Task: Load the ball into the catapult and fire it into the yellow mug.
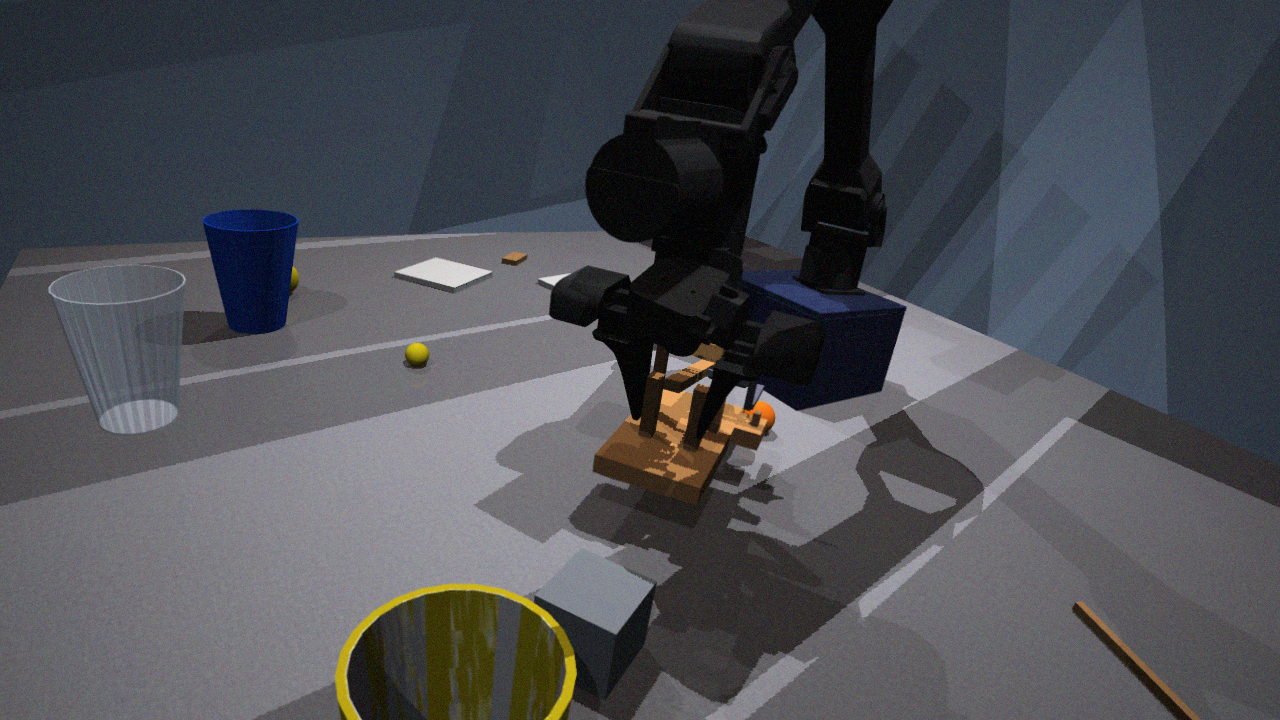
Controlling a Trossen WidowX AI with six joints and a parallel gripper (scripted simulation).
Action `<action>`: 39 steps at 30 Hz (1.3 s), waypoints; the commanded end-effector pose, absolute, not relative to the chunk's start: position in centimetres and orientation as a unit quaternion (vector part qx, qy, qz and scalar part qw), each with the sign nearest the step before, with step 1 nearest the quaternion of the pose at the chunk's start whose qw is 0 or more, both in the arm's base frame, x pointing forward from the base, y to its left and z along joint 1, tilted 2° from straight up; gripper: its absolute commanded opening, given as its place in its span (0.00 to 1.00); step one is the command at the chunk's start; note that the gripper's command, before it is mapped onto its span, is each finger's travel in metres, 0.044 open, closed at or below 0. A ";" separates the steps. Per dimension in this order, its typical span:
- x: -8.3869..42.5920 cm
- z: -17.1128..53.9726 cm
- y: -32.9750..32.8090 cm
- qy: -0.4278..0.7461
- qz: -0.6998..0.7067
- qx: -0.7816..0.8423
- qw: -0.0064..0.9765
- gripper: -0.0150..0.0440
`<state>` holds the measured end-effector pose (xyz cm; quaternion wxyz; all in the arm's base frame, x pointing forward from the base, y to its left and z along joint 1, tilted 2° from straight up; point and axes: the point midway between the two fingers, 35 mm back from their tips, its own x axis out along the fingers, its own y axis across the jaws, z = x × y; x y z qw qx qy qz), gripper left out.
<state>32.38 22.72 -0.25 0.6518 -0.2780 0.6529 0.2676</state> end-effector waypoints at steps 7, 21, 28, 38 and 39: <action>32.6 -0.2 22.8 0.649 0.267 -0.277 0.656 0.25; 32.7 -2.5 22.8 0.650 0.266 -0.277 0.656 0.25; 32.7 -3.7 22.7 0.650 0.266 -0.277 0.656 0.25; 32.7 -3.8 22.7 0.651 0.267 -0.276 0.655 0.25; 32.7 -3.8 22.7 0.651 0.267 -0.276 0.655 0.30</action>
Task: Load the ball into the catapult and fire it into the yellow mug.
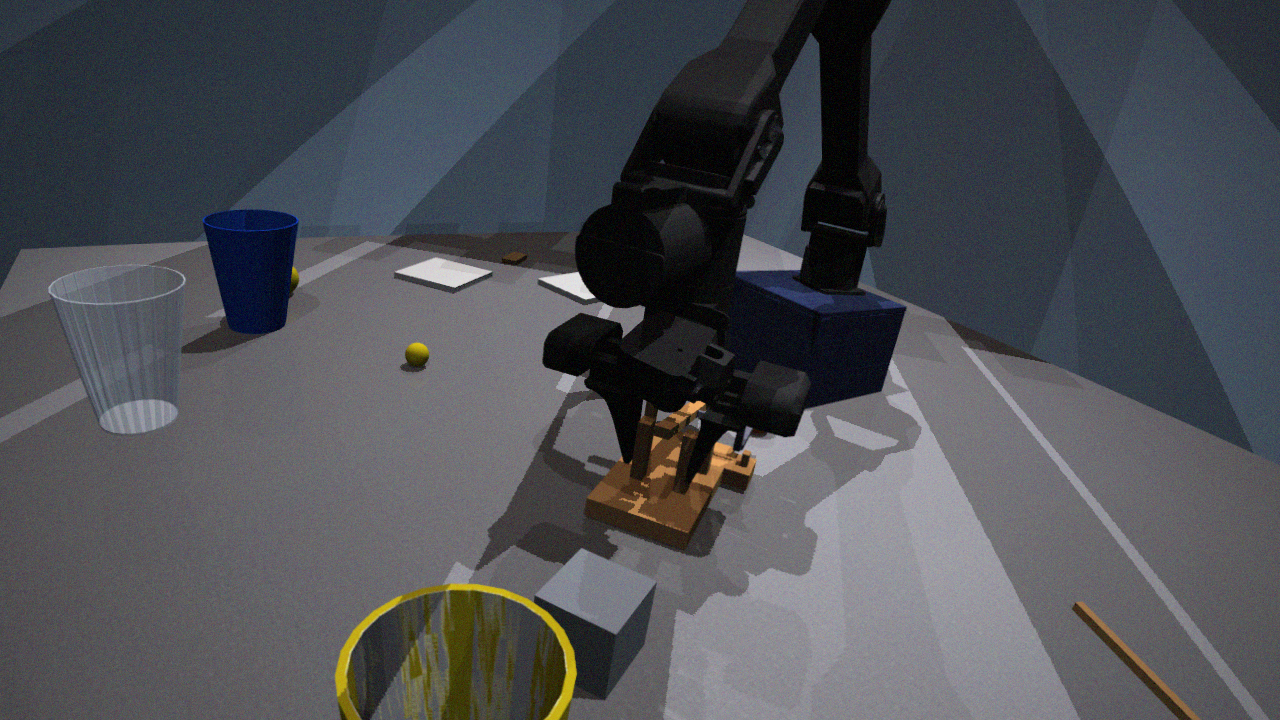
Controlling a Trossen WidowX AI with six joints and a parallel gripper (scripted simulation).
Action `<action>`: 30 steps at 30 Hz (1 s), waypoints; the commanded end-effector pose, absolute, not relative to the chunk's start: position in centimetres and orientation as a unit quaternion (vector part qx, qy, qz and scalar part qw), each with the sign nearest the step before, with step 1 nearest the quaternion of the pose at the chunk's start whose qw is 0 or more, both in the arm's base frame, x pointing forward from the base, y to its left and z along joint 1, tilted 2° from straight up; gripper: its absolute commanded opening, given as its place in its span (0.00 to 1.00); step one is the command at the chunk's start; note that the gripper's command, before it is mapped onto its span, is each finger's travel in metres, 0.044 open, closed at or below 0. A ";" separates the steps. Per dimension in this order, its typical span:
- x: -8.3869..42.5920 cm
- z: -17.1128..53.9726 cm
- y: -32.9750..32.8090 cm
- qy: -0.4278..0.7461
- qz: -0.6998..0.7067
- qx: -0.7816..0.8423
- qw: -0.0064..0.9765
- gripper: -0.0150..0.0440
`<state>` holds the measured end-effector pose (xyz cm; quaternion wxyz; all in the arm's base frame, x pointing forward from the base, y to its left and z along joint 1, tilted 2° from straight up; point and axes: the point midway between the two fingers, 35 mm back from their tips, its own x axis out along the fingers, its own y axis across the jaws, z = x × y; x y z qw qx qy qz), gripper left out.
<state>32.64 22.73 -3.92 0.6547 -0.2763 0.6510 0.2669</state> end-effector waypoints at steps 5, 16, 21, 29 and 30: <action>32.7 -3.8 22.7 0.651 0.267 -0.276 0.655 0.52; 32.8 -1.5 22.9 0.651 0.267 -0.276 0.655 1.00; 32.4 5.9 22.8 0.651 0.267 -0.276 0.655 1.00; 32.6 4.7 22.9 0.649 0.268 -0.277 0.656 1.00; 32.5 5.4 22.8 0.650 0.266 -0.277 0.656 1.00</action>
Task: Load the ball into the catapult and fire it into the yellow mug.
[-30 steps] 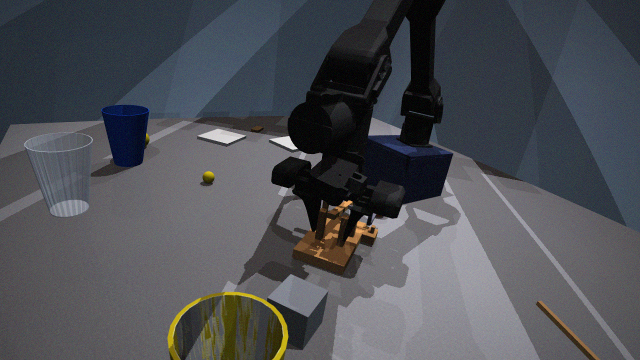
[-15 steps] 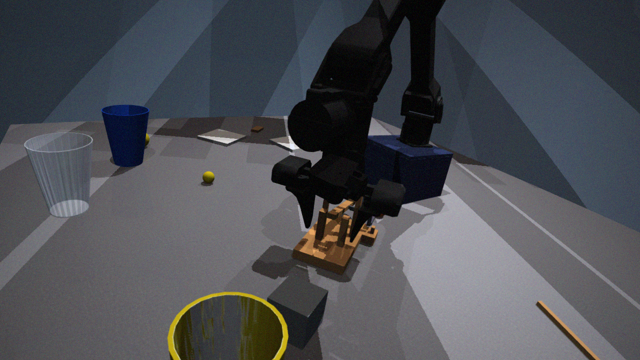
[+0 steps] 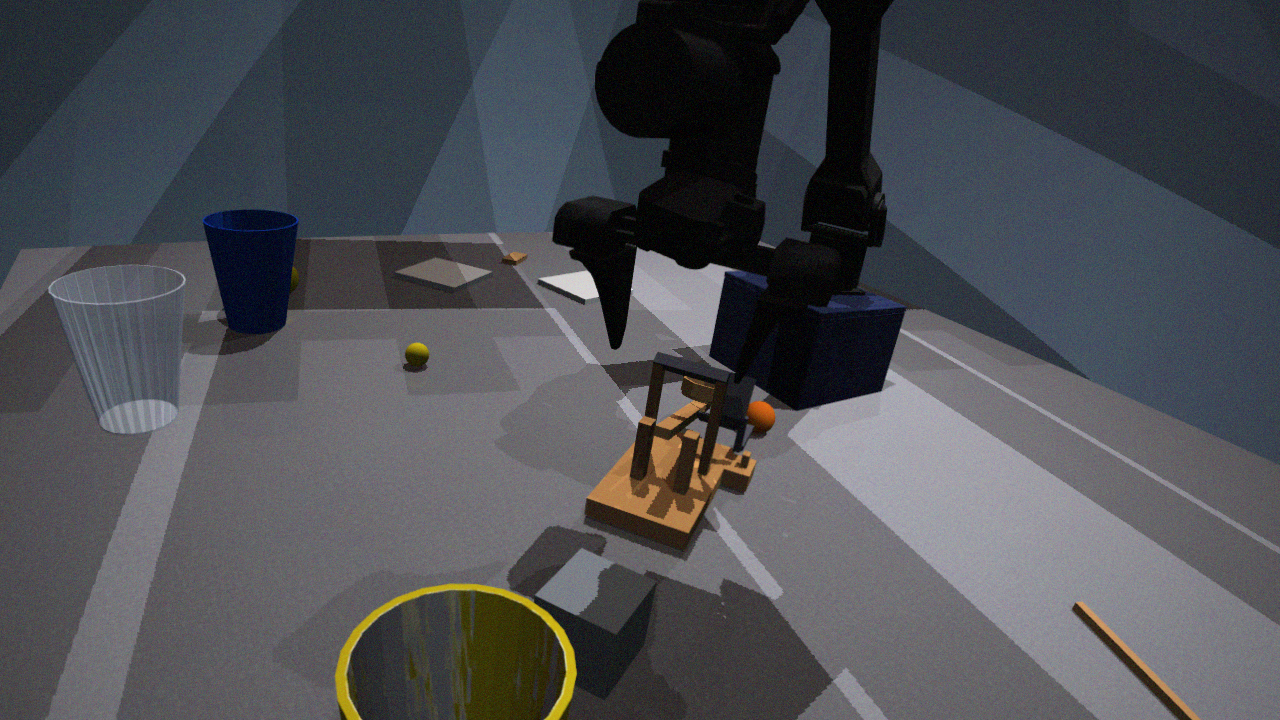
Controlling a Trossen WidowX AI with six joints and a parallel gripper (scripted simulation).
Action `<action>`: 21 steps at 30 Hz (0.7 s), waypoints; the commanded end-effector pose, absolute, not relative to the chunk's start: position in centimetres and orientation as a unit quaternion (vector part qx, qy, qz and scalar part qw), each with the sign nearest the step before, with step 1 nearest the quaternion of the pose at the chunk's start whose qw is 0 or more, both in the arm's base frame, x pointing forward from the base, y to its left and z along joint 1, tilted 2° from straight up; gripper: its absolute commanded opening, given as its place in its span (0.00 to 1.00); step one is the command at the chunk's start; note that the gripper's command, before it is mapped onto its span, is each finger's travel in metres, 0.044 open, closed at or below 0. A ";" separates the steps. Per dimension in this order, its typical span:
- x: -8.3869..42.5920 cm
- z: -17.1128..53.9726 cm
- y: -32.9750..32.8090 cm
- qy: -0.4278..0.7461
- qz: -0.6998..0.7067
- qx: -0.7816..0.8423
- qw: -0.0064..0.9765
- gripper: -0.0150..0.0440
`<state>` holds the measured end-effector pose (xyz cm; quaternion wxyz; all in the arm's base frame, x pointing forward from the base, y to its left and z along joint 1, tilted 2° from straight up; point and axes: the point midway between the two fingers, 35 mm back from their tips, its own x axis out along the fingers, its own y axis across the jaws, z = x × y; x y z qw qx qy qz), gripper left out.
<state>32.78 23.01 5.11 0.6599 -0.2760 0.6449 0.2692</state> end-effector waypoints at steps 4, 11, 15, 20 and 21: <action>32.5 3.3 22.8 0.650 0.265 -0.277 0.655 1.00; 32.4 0.9 22.7 0.651 0.265 -0.277 0.655 1.00; 32.5 0.5 22.7 0.651 0.265 -0.277 0.655 1.00; 32.5 -0.3 22.7 0.651 0.265 -0.277 0.655 1.00; 32.5 -0.4 22.7 0.651 0.265 -0.277 0.655 1.00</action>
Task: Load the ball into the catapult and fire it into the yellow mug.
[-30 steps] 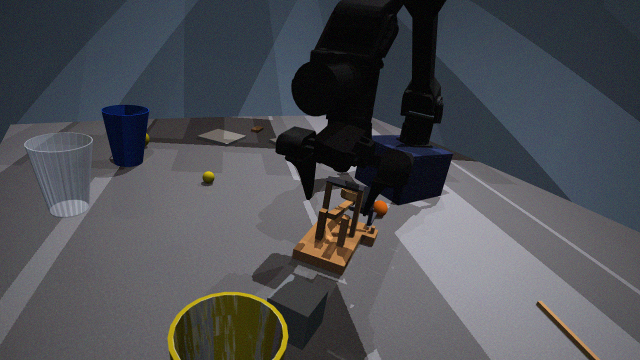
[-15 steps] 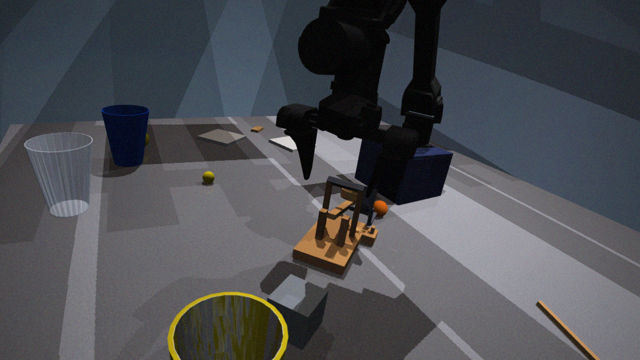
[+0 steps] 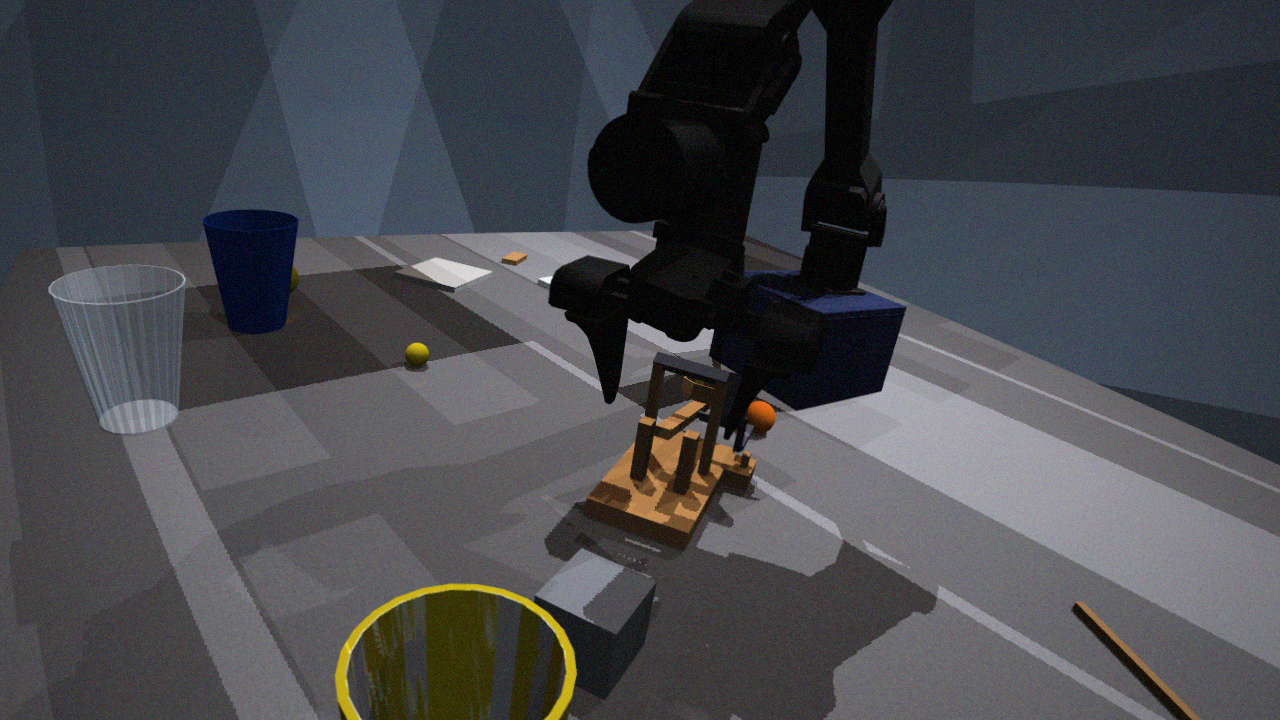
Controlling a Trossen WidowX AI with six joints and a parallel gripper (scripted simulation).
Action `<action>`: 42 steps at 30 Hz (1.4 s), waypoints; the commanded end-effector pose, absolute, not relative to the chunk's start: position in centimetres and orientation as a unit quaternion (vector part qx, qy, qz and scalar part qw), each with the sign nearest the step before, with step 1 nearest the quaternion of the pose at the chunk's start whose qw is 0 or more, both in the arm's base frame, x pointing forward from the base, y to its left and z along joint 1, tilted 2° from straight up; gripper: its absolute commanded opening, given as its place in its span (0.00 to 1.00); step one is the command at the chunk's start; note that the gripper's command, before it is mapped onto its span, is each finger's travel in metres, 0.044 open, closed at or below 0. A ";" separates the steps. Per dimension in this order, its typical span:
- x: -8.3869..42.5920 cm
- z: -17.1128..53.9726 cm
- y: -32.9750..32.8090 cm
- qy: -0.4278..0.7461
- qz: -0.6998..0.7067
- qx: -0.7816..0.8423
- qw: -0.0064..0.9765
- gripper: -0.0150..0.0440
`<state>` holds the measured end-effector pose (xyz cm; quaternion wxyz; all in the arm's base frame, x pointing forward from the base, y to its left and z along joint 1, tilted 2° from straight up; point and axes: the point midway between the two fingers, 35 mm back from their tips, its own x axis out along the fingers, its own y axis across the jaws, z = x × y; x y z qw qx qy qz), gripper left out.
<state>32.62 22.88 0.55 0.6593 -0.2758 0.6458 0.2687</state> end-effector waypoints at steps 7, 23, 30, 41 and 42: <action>32.5 -1.6 22.7 0.651 0.265 -0.277 0.655 1.00; 32.5 -4.2 22.6 0.651 0.265 -0.277 0.655 1.00; 32.5 -4.4 22.6 0.651 0.265 -0.277 0.655 1.00; 32.5 -4.1 22.7 0.649 0.267 -0.276 0.657 0.56; 32.5 -4.1 22.7 0.649 0.267 -0.276 0.657 0.51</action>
